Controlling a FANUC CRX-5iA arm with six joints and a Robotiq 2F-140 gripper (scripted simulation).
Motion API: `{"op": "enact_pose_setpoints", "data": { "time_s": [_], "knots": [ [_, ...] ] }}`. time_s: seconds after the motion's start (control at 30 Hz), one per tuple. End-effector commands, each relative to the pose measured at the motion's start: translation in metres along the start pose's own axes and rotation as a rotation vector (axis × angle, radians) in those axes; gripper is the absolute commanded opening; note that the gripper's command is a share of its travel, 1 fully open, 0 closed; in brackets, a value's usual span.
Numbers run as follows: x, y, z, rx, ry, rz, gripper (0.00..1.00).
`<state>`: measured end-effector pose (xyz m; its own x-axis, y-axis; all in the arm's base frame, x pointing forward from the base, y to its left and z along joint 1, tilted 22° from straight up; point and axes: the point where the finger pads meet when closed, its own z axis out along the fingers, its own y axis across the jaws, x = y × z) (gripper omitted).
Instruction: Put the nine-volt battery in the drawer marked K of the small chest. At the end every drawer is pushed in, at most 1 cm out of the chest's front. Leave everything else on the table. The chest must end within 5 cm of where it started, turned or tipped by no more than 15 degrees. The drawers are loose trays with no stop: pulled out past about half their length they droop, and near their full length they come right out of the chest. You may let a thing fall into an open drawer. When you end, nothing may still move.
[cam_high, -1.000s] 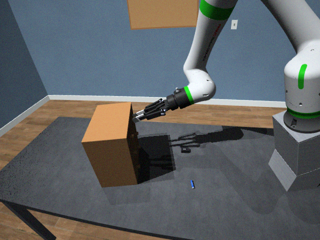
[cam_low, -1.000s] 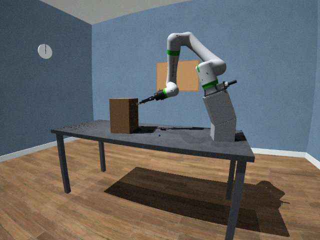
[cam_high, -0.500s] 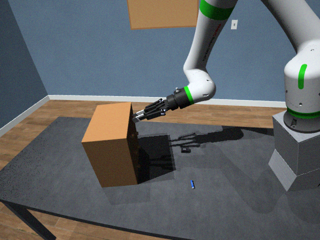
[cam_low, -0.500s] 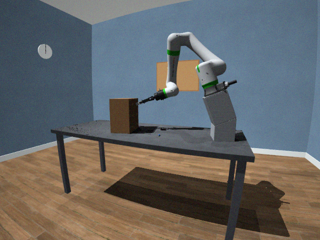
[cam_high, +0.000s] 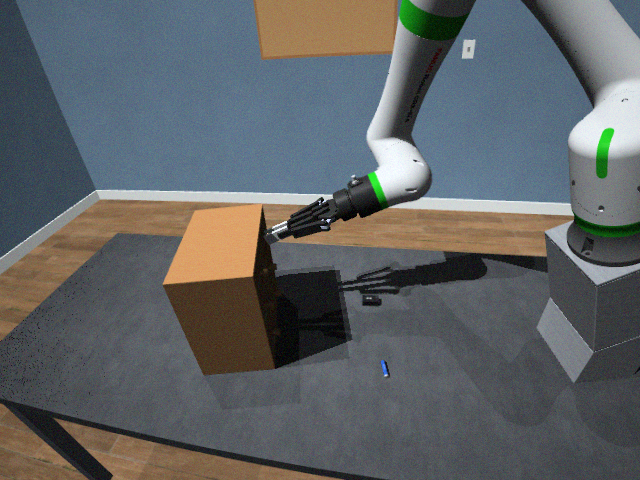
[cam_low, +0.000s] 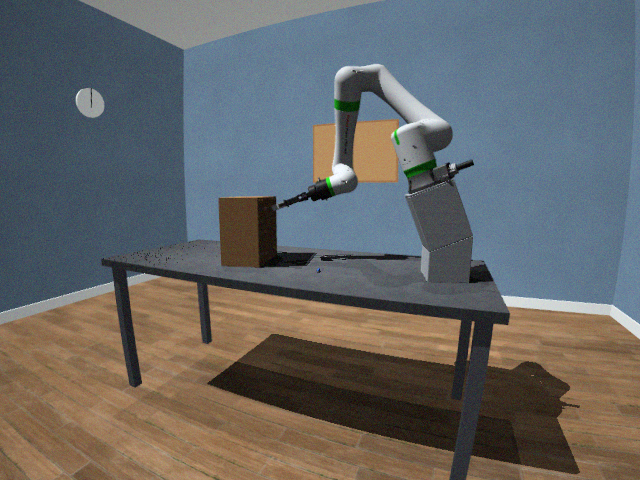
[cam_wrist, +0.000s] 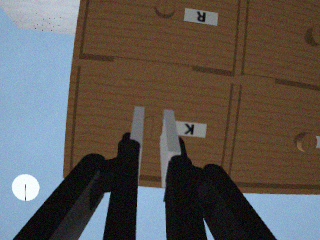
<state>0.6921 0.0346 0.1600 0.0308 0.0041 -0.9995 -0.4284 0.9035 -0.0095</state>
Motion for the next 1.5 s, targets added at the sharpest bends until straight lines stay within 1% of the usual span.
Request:
{"op": "enact_pose_setpoints", "data": {
  "time_s": [0.0,0.73,1.17,1.47],
  "knots": [
    [0.0,0.0,0.0,0.0,0.0,0.0,0.08],
    [0.001,0.0,-0.003,0.0,0.0,0.0,0.08],
    [0.004,0.0,-0.012,0.0,0.0,0.0,0.08],
    [0.008,0.0,-0.023,0.0,0.0,0.0,0.08]
  ]
}}
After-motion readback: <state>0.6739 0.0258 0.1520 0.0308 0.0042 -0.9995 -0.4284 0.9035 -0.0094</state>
